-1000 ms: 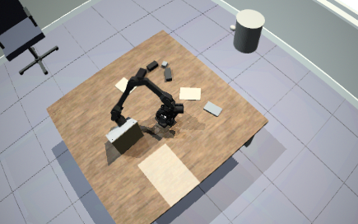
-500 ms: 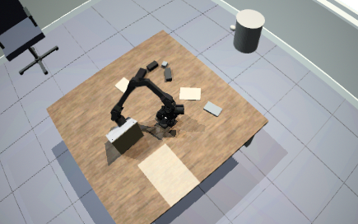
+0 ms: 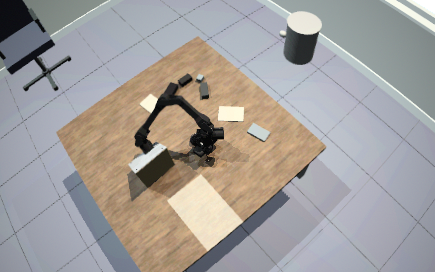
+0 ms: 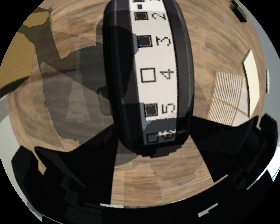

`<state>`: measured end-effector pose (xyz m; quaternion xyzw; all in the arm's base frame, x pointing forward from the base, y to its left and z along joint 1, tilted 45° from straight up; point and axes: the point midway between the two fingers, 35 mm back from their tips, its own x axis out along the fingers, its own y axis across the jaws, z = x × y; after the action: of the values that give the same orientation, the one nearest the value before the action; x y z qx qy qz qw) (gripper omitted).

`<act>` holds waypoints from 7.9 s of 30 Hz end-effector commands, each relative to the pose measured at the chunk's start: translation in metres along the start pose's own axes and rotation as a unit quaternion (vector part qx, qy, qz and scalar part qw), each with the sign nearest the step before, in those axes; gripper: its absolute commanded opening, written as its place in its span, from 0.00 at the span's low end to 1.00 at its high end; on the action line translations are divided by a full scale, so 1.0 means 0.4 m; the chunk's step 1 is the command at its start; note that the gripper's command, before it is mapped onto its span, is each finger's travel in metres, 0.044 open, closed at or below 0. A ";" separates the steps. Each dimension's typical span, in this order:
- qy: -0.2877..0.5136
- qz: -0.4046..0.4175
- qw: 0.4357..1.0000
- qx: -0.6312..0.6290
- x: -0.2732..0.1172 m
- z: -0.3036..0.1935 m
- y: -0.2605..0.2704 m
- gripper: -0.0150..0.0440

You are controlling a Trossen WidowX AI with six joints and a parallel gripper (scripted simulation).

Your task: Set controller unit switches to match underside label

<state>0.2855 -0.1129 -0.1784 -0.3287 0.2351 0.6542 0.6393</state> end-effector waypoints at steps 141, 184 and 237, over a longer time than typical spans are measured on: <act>-0.002 -0.002 1.000 -0.001 -0.093 0.000 -0.001 1.00; -0.003 -0.003 1.000 -0.001 -0.014 0.005 0.001 0.81; -0.003 -0.002 1.000 -0.001 -0.104 0.038 0.002 0.82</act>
<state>0.2807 -0.1275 -0.1440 -0.3244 0.2335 0.6562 0.6401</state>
